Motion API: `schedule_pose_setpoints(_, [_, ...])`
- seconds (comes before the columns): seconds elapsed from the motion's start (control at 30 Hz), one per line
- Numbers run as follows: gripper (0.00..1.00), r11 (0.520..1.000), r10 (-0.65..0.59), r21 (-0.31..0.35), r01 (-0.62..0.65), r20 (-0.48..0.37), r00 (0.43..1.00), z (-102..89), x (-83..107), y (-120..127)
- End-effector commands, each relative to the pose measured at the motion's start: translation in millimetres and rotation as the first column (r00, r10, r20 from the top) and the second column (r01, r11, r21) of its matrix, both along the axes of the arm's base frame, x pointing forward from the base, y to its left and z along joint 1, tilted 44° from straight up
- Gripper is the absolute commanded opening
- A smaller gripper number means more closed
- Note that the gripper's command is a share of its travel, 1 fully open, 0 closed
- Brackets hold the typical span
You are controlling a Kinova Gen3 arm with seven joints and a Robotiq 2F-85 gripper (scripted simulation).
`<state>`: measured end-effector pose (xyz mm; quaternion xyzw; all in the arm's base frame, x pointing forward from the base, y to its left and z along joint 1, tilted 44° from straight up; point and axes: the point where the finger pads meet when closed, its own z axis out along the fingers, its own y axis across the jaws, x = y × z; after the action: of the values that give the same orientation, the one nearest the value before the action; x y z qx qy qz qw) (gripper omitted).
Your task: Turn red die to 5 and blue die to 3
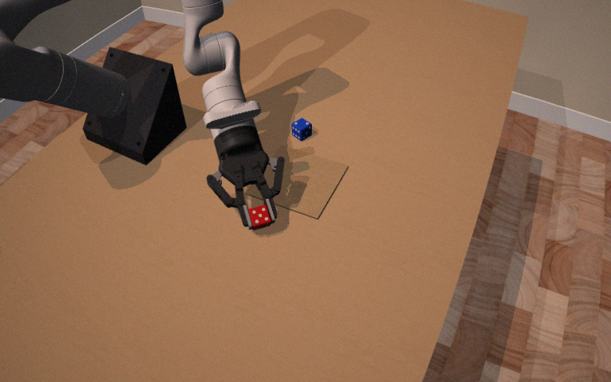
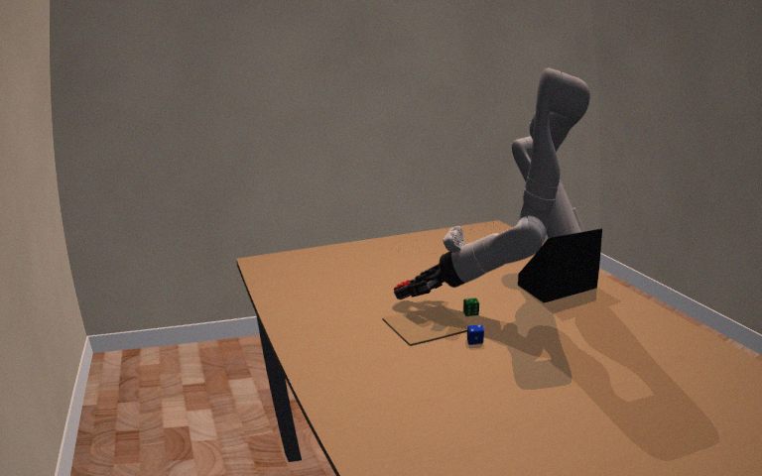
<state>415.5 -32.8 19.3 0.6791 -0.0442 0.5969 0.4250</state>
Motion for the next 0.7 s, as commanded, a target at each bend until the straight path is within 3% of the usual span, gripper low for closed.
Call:
schedule_pose_setpoints(0.0, [0.26,1.0,0.001,0.001,-0.001,0.001,1.0,0.4,0.2,0.6])
schedule_pose_setpoints(0.67, [0.26,1.0,0.001,0.001,-0.001,0.001,1.0,-5.1,1.1,-4.6])
